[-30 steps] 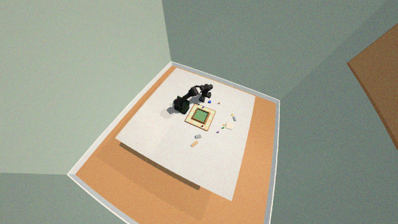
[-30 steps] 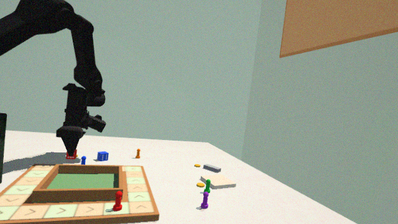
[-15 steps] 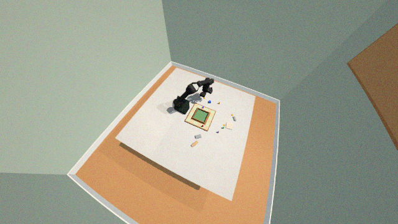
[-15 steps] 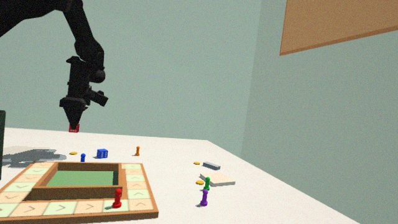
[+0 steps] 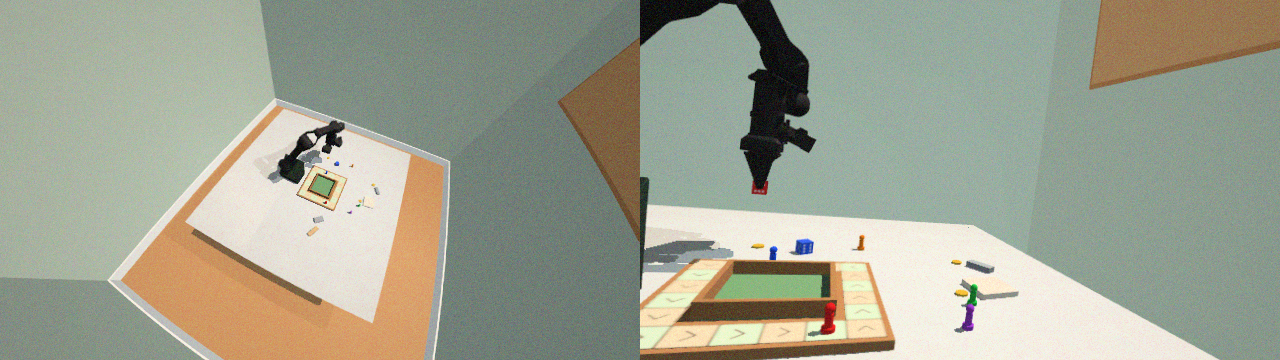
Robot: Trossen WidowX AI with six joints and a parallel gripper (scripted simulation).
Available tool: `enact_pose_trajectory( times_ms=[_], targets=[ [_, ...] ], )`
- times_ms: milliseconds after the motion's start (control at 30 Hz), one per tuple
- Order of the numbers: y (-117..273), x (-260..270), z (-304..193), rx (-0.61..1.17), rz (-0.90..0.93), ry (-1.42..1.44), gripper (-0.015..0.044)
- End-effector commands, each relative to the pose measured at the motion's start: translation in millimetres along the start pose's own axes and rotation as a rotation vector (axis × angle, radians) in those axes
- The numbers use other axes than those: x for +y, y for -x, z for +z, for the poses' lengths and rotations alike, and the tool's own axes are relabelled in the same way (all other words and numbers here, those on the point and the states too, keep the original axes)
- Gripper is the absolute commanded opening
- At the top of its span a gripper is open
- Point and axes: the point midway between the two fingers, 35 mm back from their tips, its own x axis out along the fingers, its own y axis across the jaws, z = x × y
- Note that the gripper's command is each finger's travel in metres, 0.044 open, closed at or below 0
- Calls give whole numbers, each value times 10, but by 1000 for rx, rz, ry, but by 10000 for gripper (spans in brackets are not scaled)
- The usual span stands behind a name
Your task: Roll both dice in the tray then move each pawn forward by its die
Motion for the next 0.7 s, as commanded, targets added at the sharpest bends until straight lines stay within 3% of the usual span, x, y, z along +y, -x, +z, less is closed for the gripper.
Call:
enact_pose_trajectory(
  times_ms=[0, 667],
  targets=[
    [53, -169, 124, -9, 15, 91, 0],
    [-7, -984, 477, -24, 24, 598, 0]
  ],
)
